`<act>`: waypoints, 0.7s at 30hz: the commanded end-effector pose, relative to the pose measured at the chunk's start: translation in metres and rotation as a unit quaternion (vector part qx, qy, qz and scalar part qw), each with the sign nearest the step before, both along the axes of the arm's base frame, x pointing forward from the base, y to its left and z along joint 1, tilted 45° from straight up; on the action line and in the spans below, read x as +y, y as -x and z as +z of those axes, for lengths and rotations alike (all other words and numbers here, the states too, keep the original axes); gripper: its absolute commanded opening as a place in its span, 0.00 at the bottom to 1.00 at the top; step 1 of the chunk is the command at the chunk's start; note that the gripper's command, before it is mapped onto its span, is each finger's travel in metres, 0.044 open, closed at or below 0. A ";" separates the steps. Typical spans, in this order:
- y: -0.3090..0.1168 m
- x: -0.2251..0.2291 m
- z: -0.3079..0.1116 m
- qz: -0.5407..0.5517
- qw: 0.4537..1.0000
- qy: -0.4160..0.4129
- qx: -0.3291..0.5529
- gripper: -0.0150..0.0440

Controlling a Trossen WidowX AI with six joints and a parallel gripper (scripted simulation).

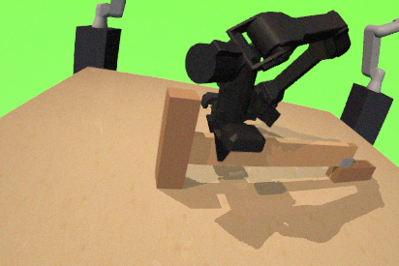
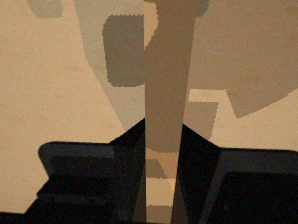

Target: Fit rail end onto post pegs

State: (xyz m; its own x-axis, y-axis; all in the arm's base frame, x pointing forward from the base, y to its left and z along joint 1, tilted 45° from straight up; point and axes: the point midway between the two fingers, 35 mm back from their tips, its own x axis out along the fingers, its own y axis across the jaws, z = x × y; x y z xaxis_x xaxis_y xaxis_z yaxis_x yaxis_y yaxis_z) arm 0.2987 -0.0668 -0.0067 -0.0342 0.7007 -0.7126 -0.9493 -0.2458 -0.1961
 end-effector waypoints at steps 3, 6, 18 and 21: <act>0.000 0.000 0.000 0.000 1.000 0.000 0.000 0.30; 0.000 0.000 0.000 0.000 1.000 0.000 0.000 0.43; 0.000 0.000 0.000 0.000 1.000 0.000 0.000 0.97; 0.000 0.000 0.000 0.000 1.000 0.000 0.000 1.00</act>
